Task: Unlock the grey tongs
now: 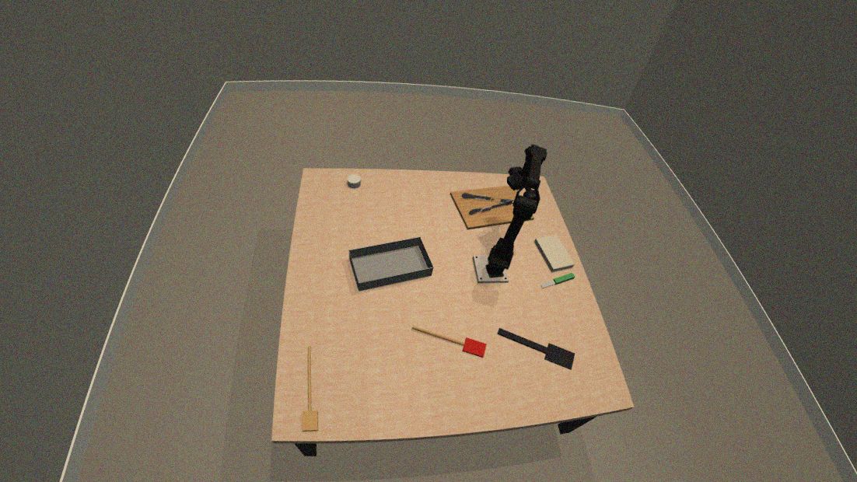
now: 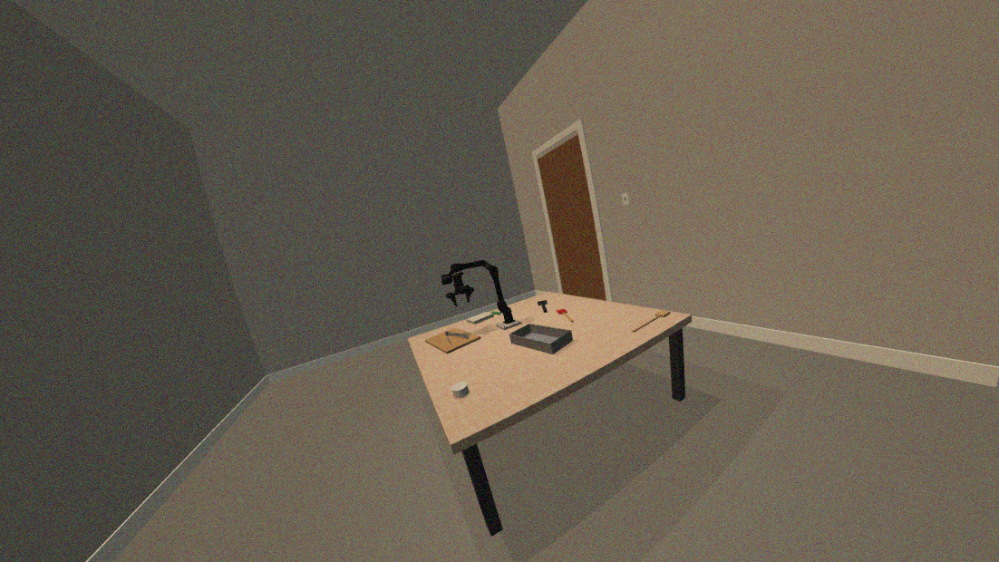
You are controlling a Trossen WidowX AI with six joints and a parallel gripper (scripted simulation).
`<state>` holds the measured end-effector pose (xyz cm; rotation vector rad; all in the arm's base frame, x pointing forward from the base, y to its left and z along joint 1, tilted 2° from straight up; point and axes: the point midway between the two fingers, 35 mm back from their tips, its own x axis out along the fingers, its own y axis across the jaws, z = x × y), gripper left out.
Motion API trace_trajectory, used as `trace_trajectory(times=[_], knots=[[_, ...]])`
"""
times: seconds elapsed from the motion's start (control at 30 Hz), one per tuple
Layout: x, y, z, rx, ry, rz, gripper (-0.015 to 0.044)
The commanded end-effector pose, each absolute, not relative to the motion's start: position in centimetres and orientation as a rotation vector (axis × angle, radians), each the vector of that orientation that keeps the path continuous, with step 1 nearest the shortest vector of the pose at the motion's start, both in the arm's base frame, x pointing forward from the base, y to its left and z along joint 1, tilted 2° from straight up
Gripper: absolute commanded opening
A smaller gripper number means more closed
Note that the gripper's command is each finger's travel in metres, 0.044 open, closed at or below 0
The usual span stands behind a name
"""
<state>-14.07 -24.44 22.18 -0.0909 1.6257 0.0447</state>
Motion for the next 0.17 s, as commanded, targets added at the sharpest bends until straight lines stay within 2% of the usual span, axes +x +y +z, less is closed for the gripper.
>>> trace_trajectory(times=[0.0, 0.13], knots=[[-14.04, -24.40, 22.19, -0.090, 1.624, 0.048, 0.0440], [-14.04, -24.40, 22.19, -0.090, 1.624, 0.048, 0.0440]])
